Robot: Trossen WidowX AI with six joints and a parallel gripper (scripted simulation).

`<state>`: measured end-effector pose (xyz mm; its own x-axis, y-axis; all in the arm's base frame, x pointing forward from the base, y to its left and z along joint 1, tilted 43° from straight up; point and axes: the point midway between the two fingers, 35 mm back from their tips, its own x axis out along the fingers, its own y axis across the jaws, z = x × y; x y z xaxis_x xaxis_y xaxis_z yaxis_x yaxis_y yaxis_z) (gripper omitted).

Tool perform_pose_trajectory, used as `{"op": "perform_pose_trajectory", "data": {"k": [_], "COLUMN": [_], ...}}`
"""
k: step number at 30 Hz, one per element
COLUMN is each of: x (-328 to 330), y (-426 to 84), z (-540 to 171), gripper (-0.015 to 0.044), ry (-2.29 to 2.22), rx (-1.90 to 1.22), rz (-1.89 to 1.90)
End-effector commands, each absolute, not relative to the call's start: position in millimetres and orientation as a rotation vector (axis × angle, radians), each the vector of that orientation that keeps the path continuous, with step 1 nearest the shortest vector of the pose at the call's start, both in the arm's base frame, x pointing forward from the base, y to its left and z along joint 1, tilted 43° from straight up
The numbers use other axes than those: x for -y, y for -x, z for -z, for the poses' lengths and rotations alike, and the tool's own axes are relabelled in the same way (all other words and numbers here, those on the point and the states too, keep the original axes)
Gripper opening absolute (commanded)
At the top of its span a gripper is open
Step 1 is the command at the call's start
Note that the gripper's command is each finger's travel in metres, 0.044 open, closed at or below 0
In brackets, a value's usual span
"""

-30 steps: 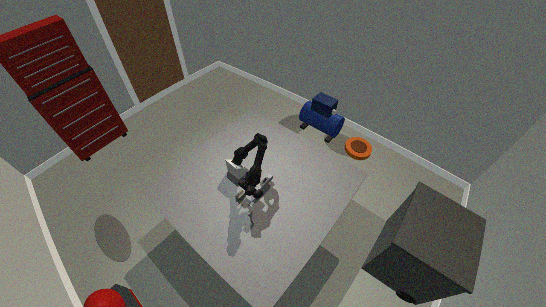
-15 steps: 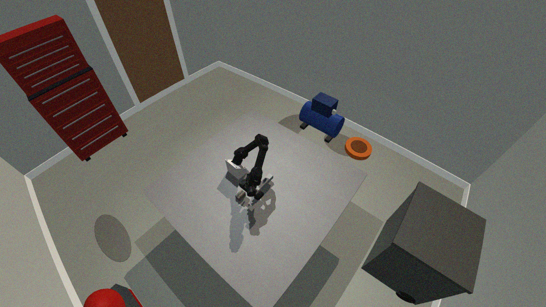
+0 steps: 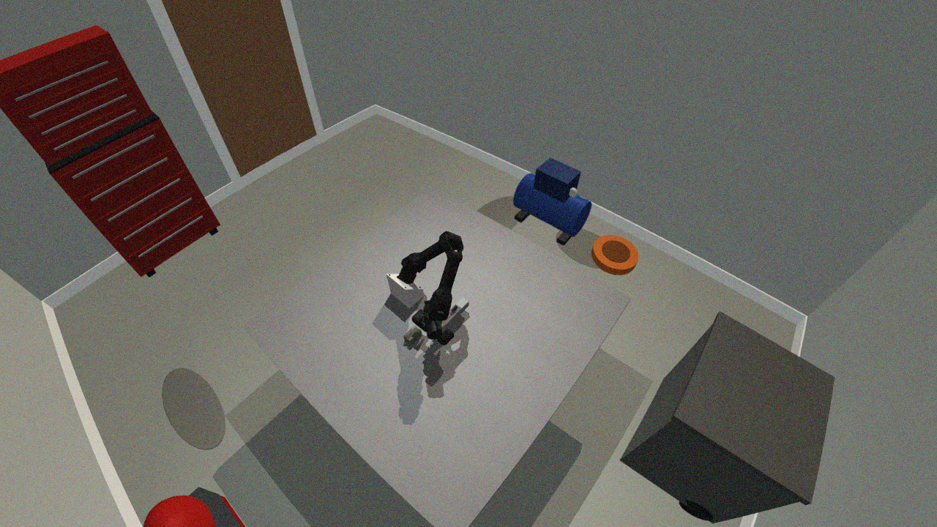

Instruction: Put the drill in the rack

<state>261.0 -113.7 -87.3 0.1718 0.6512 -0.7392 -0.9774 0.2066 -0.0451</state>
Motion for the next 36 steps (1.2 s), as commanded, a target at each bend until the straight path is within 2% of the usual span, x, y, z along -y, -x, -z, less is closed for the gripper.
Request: {"op": "perform_pose_trajectory", "data": {"k": [1, 4, 21, 36], "x": [106.5, 106.3, 109.2, 114.7], "y": [-261.5, -261.5, -261.4, -260.6], "z": [90.8, 90.9, 89.5, 95.0], "gripper": [0.044, 0.044, 0.0, 0.0], "ry": [0.594, 0.594, 0.598, 0.594], "rx": [-0.664, -0.664, -0.666, -0.665], "rz": [-1.258, -1.258, -1.261, -1.258]}}
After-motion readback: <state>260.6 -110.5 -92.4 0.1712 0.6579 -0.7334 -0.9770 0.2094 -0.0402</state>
